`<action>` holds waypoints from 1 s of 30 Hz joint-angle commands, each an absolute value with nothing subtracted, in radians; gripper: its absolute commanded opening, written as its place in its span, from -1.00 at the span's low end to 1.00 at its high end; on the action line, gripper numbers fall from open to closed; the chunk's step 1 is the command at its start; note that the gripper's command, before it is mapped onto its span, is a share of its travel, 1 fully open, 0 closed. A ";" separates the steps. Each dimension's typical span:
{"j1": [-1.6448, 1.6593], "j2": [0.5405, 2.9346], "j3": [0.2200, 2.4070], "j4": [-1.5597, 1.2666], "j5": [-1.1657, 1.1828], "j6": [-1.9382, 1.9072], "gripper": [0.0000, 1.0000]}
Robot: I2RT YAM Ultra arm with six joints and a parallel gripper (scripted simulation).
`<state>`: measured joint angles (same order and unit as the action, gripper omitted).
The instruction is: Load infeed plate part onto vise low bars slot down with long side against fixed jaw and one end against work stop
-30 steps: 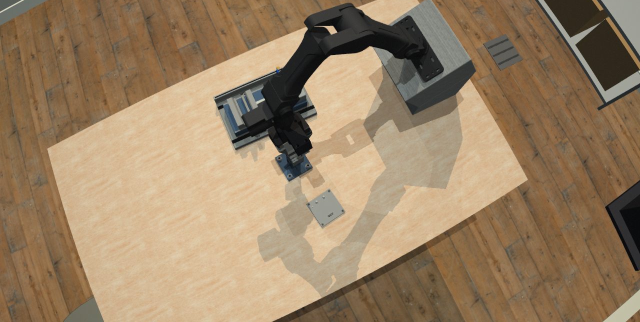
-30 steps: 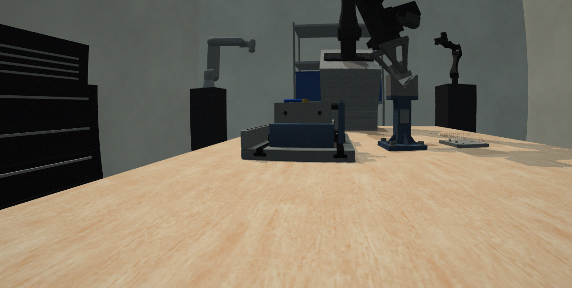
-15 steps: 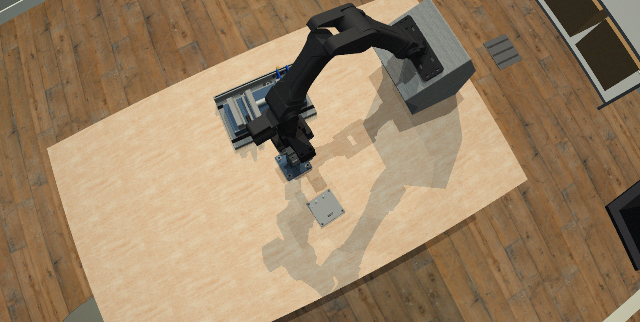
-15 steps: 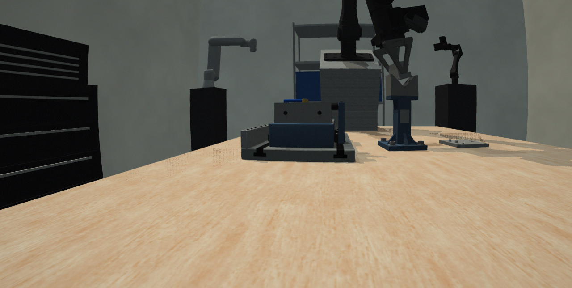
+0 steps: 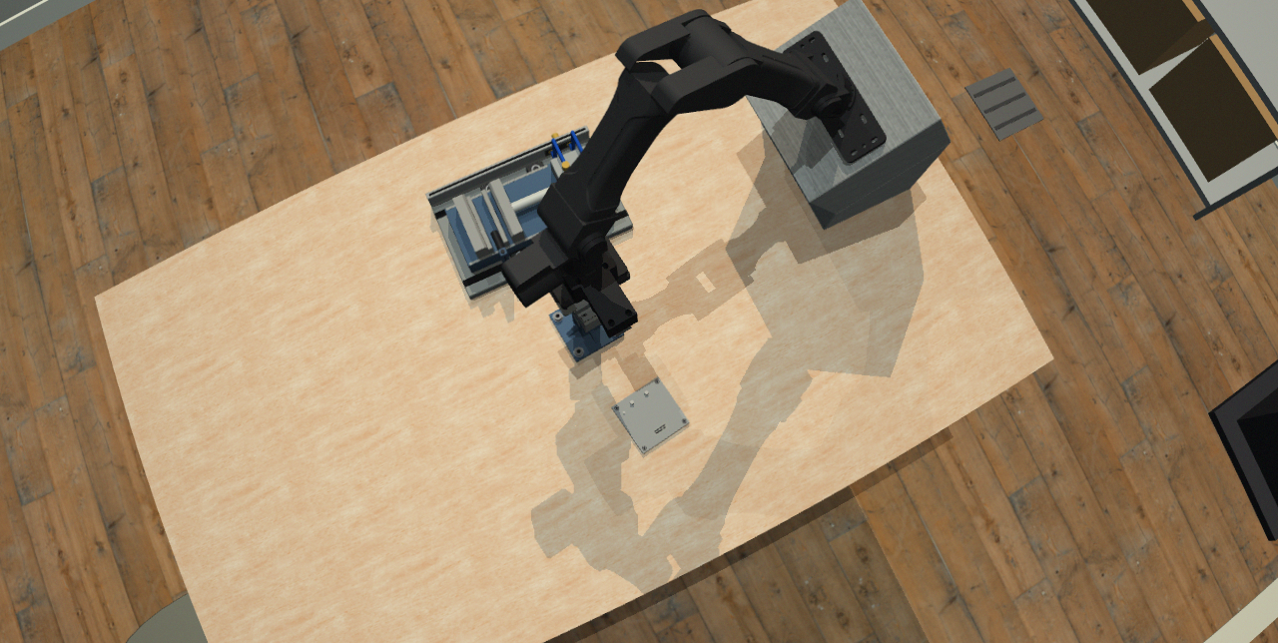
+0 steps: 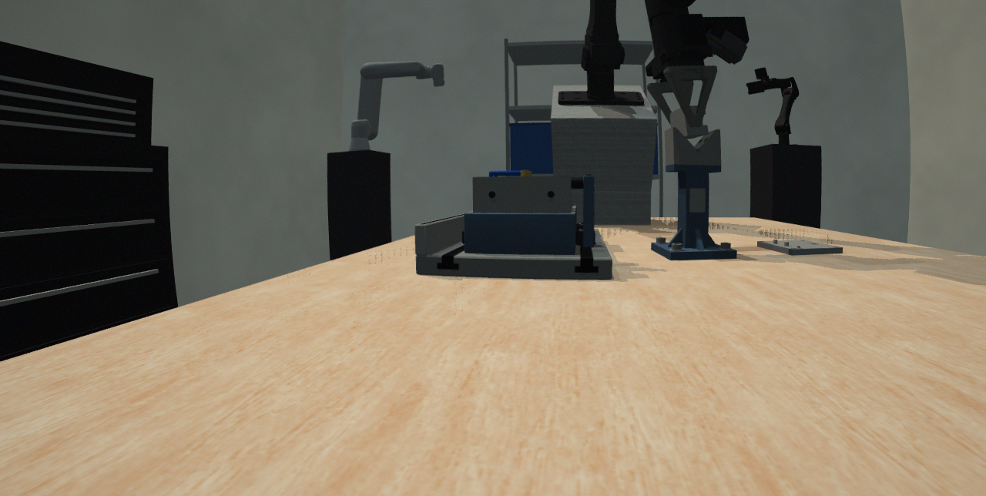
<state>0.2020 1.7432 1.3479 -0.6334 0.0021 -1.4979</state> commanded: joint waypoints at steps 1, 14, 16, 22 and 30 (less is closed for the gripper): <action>0.224 1.700 1.379 -0.655 0.039 -1.477 -1.00; 0.251 1.706 1.387 -0.665 0.105 -1.455 -1.00; 0.253 1.707 1.388 -0.666 0.112 -1.452 -1.00; 0.259 1.708 1.389 -0.668 0.126 -1.447 -1.00; 0.260 1.709 1.391 -0.669 0.126 -1.448 -1.00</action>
